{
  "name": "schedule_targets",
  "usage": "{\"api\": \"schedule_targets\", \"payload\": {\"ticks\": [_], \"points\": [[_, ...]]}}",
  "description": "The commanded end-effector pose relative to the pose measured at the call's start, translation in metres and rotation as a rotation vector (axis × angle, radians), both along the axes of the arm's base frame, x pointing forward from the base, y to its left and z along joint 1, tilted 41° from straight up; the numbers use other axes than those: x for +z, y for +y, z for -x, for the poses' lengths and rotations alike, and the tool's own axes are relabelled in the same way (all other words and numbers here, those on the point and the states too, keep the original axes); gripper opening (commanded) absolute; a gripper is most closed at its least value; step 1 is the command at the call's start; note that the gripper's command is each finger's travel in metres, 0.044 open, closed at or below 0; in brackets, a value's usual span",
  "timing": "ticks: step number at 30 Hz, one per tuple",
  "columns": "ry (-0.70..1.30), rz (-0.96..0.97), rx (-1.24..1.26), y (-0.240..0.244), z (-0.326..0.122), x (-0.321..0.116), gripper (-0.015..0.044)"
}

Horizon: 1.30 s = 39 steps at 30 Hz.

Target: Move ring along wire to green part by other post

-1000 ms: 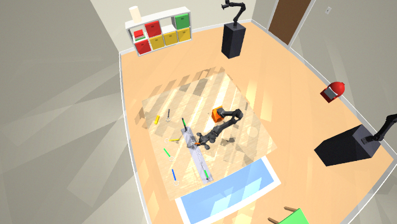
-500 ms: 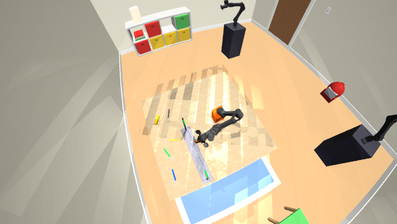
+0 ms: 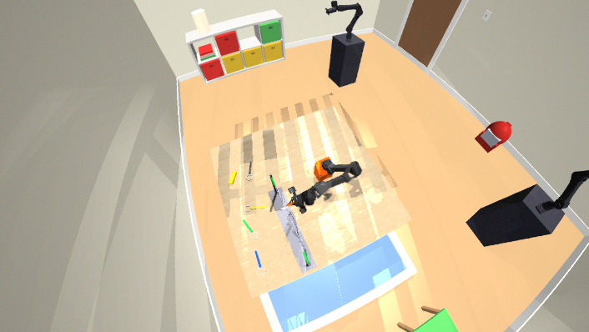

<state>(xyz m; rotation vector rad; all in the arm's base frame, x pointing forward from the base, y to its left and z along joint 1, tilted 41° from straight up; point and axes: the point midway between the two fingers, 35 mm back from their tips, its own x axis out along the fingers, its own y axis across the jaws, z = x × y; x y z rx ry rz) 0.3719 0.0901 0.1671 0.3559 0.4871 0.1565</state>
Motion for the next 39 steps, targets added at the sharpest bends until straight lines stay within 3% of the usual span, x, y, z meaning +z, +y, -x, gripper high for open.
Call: {"api": "schedule_targets", "payload": {"ticks": [1,19,39], "points": [[0.003,0.09,-0.006,-0.015,0.001,-0.003,-0.015],[0.024,0.535,-0.002,-0.083,0.004,-0.004,-0.015],[0.047,0.999,0.002,-0.146,0.007,0.026,-0.015]]}}
